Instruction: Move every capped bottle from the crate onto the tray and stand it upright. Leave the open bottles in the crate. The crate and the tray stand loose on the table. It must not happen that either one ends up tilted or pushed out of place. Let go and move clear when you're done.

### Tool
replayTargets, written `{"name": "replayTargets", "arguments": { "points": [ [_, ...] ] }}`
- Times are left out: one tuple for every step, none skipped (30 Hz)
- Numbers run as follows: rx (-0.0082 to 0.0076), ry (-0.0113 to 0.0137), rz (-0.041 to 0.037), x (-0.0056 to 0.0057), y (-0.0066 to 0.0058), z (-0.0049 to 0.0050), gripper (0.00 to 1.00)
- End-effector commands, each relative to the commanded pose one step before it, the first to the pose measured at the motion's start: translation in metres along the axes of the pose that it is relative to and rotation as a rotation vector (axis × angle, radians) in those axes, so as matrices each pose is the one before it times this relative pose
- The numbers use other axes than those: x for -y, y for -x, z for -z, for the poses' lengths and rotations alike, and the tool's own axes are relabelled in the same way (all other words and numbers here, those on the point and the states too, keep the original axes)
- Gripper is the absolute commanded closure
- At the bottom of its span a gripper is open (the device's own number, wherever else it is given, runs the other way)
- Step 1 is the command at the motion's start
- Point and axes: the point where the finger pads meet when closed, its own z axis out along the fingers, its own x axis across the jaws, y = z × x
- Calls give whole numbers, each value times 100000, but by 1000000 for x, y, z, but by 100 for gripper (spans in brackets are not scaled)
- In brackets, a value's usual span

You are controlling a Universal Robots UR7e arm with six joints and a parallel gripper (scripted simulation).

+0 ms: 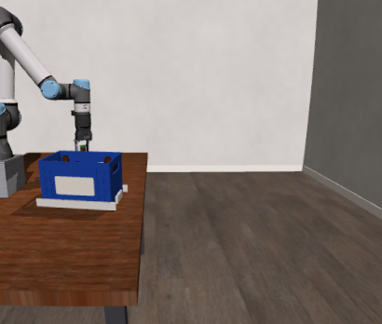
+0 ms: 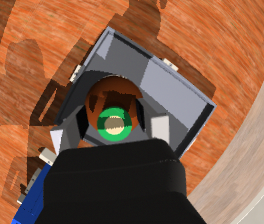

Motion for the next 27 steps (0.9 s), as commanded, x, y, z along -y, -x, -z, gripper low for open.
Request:
{"name": "replayTargets", "arguments": {
  "points": [
    [-114,63,5,-201,-358,336,0],
    [0,0,0,0,0,0,0],
    [0,0,0,0,0,0,0],
    [0,0,0,0,0,0,0],
    [0,0,0,0,0,0,0],
    [0,0,0,0,0,0,0],
    [0,0,0,0,0,0,0],
    [0,0,0,0,0,0,0],
    [0,0,0,0,0,0,0],
    [0,0,0,0,0,0,0],
    [0,0,0,0,0,0,0],
    [0,0,0,0,0,0,0],
    [0,0,0,0,0,0,0],
    [0,0,0,0,0,0,0],
    [0,0,0,0,0,0,0],
    [0,0,0,0,0,0,0],
    [0,0,0,0,0,0,0],
    [0,0,0,0,0,0,0],
    [0,0,0,0,0,0,0],
    [0,0,0,0,0,0,0],
    [0,0,0,0,0,0,0],
    [0,0,0,0,0,0,0],
    [0,0,0,0,0,0,0],
    [0,0,0,0,0,0,0],
    [1,0,0,0,0,3333,0],
    [1,0,0,0,0,3333,0],
    [1,0,0,0,0,3333,0]
  ]
}}
